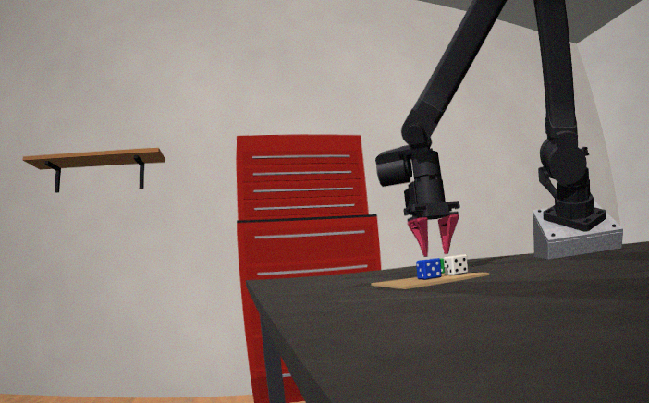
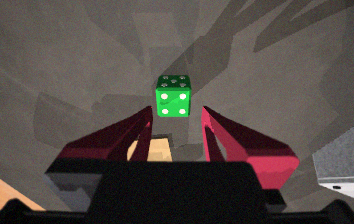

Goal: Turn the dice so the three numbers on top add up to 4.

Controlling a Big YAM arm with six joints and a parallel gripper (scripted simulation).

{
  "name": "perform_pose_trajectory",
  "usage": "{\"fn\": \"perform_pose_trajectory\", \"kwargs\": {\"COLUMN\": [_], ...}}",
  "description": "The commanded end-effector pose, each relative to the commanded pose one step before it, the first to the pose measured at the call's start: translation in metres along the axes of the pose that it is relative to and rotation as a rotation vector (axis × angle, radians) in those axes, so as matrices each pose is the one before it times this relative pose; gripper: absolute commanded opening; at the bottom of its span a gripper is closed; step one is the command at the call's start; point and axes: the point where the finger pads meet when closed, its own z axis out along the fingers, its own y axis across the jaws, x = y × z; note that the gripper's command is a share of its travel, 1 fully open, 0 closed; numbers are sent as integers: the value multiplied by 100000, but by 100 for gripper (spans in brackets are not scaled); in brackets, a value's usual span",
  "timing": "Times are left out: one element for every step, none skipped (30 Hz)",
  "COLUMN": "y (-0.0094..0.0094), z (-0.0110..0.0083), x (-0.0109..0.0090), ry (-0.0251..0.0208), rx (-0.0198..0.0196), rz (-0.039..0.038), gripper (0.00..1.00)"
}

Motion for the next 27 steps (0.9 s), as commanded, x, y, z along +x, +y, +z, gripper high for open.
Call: {"fn": "perform_pose_trajectory", "kwargs": {"y": [2670, 0, 0, 0, 0, 0, 0, 0, 0, 0, -1, -5, -11, 0, 0, -19, -26, -32, -38, -47, -2, 14, 18, 89, 94, 31, -1], "z": [-1536, 0, 0, 0, 0, 0, 0, 0, 0, 0, 3, 17, 41, 0, 0, 67, 93, 113, 123, 116, 20, -17, -3, -101, -122, -38, 3], "x": [-647, 0, 0, 0, 0, 0, 0, 0, 0, 0, 0, 0, 1, 0, 0, 2, 2, 3, -6, -30, -44, -44, -14, 33, 32, 11, 0], "ry": [-2777, 0, 0, 0, 0, 0, 0, 0, 0, 0, 5, 31, 73, 0, 0, 121, 167, 203, 220, 208, 51, -11, 8, -153, -192, -59, 5], "rx": [-5217, 0, 0, 0, 0, 0, 0, 0, 0, 0, 8, 53, 123, 0, 0, 204, 280, 344, 374, 358, 89, -17, 13, -270, -335, -104, 9], "rz": [-2129, 0, 0, 0, 0, 0, 0, 0, 0, 0, 4, 26, 55, 0, 0, 29, 127, 123, 130, 197, 155, 129, 35, -238, -256, -98, -20], "gripper": [45, 45, 45, 45, 45, 45, 45, 45, 45, 45, 45, 45, 45, 45, 45, 45, 45, 45, 45, 45, 45, 45, 45, 45, 45, 45, 45]}}
